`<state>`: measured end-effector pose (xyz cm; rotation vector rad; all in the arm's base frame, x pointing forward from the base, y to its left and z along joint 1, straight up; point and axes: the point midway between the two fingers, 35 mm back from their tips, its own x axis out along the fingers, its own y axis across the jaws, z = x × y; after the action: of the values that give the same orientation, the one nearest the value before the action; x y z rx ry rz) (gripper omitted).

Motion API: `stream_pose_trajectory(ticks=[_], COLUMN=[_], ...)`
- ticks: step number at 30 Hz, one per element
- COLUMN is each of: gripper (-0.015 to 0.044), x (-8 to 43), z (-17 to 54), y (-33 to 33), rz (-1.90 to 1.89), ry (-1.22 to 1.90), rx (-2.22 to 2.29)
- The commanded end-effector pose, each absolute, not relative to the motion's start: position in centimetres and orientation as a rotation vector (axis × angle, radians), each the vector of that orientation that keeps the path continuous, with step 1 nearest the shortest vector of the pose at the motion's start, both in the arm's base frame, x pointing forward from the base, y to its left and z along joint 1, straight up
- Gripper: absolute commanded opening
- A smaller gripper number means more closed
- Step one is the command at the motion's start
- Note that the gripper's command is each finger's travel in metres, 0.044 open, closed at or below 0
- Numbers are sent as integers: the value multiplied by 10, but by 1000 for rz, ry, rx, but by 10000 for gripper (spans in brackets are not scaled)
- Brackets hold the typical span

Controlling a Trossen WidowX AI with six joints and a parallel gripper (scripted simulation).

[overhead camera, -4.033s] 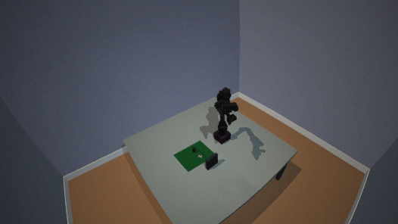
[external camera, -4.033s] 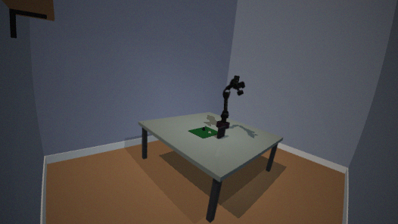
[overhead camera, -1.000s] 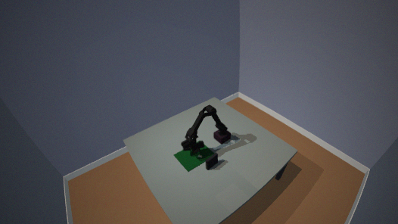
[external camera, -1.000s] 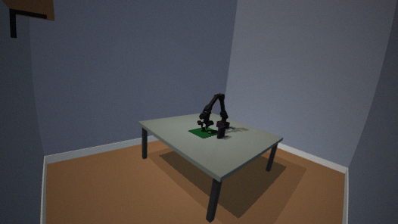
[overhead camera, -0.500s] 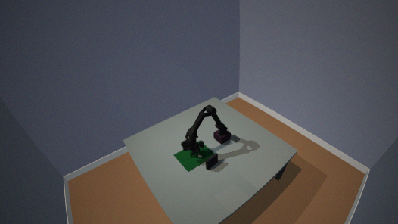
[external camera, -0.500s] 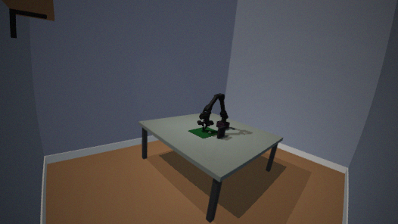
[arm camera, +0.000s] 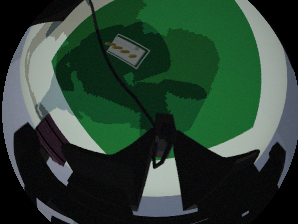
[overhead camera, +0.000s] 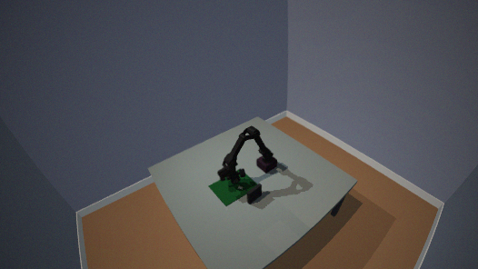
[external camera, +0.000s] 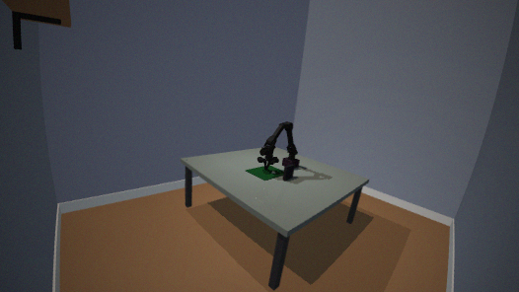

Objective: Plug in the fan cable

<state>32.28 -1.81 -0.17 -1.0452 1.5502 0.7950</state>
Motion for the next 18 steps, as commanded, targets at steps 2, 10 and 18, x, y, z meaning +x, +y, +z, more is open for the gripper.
stream_pose_trajectory(ticks=[2,10,18], gripper=[0,0,0], x=[326,327,325], z=[14,39,65], y=[-18,-18,-19], rz=[789,789,790], ry=[1541,1542,1544], rx=[-1048,-1050,-1051])
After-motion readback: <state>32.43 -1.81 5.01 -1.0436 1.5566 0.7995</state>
